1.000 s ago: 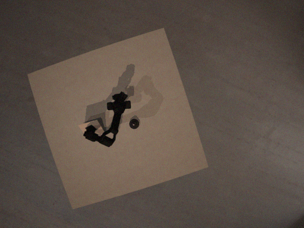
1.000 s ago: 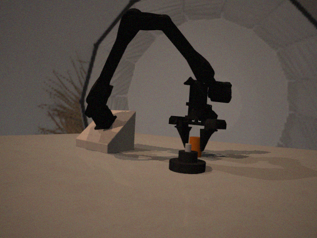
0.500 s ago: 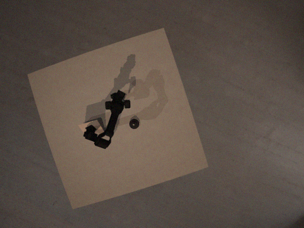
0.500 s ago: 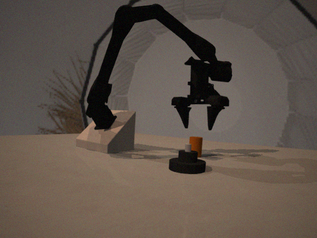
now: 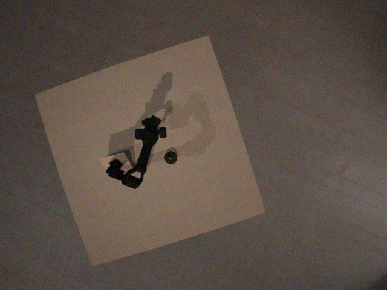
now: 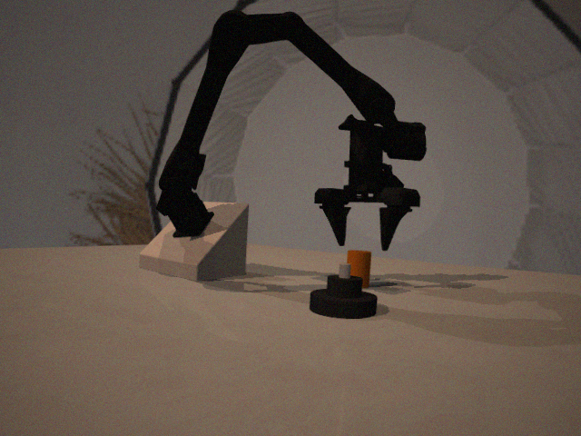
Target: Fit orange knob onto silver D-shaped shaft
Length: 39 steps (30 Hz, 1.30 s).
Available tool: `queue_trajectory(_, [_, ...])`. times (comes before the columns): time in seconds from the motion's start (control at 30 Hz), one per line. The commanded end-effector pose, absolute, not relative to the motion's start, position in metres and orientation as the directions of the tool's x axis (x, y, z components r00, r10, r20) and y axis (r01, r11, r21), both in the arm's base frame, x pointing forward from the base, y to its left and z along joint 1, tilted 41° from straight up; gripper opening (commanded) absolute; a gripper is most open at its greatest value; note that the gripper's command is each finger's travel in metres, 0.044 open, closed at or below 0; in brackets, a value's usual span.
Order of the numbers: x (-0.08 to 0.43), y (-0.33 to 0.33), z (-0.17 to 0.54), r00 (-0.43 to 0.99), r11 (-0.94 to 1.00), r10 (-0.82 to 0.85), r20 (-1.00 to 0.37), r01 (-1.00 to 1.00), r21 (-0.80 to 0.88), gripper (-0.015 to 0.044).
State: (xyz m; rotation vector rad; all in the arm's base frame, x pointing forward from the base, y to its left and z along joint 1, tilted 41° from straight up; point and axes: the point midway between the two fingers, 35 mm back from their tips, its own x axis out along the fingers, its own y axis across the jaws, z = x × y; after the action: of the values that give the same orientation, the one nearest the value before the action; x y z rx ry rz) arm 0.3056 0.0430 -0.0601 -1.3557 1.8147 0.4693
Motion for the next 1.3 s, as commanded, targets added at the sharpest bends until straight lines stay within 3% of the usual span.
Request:
queue_trajectory(0.0, [0.302,0.036,-0.068,-0.111,0.351,-0.630,-0.769,-0.924,-0.154,0.0440])
queue_trajectory(1.03, [0.295,0.006,-0.103,-0.111,0.350,-0.632,-0.767,-0.924,-0.155,0.0440])
queue_trajectory(1.27, [0.295,0.006,-0.103,-0.111,0.350,-0.632,-0.767,-0.924,-0.155,0.0256])
